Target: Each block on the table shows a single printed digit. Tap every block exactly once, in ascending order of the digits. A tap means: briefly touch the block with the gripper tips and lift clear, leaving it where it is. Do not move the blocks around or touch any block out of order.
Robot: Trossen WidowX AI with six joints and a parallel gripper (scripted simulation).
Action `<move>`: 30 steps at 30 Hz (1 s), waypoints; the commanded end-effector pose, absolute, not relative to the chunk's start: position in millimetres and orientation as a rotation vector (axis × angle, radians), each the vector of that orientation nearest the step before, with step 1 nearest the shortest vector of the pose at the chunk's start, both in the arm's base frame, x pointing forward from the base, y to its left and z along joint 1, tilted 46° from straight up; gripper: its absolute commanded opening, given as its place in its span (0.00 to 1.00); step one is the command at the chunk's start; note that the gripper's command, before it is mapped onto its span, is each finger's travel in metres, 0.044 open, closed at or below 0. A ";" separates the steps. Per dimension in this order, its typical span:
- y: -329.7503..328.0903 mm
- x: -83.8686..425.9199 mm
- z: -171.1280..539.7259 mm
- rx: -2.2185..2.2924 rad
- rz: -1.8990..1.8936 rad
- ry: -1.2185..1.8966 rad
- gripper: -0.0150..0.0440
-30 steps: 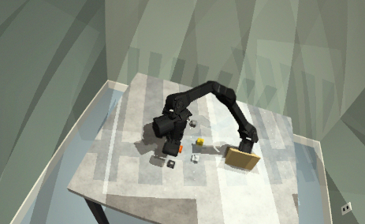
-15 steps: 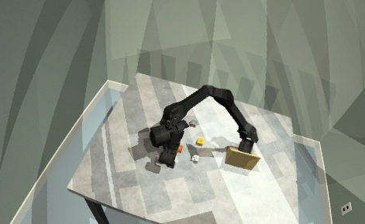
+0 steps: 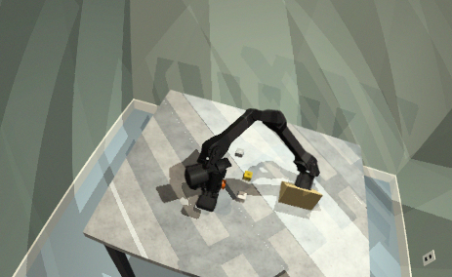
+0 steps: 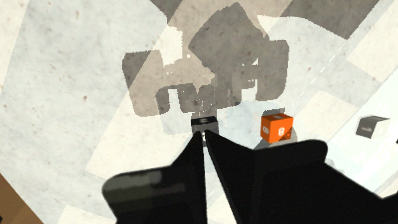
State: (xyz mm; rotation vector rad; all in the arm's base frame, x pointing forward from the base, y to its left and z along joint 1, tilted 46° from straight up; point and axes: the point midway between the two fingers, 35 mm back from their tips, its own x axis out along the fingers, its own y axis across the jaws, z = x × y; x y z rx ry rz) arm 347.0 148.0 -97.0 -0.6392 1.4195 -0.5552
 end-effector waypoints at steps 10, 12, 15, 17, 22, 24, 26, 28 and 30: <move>130.0 346.4 -112.4 -0.651 -0.560 1.428 0.29; 129.8 346.4 -112.5 -0.651 -0.560 1.428 0.29; 129.8 346.4 -112.5 -0.651 -0.560 1.428 0.29; 129.8 346.4 -112.5 -0.651 -0.560 1.428 0.29; 151.1 344.1 -91.3 -0.651 -0.559 1.428 0.29; 151.1 344.1 -91.3 -0.651 -0.559 1.428 0.29; 151.1 344.1 -91.3 -0.651 -0.559 1.428 0.29; 157.8 344.5 -85.5 -0.650 -0.558 1.428 0.29; 176.0 344.2 -68.7 -0.649 -0.556 1.429 0.29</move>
